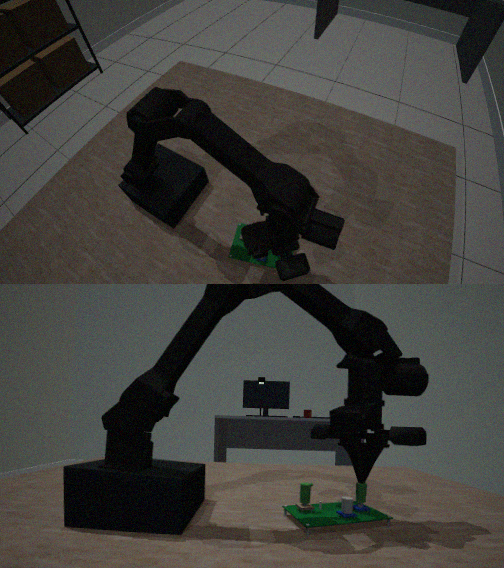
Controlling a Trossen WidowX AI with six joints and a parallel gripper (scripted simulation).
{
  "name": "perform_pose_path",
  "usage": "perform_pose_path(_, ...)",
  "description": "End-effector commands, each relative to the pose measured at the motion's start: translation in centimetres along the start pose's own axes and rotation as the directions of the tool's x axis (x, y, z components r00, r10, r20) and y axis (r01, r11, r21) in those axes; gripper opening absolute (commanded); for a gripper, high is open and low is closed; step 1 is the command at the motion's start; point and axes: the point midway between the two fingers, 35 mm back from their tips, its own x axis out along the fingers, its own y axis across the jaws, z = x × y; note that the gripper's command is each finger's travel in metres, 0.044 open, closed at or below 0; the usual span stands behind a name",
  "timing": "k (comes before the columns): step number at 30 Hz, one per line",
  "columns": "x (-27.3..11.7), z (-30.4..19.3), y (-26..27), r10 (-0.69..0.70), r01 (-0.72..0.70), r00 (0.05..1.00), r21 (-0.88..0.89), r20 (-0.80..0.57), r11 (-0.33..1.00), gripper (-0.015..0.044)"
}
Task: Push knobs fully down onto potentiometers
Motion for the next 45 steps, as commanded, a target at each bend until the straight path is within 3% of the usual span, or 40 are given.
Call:
perform_pose_path(1, 0.23, -0.12, 0.02, -0.001, 0.001, 1.0, 0.005, -0.004, 1.0, 0.0)
perform_pose_path(45, -0.07, -0.13, 0.03, -0.001, 0.001, 1.0, 0.005, -0.004, 1.0, 0.0)
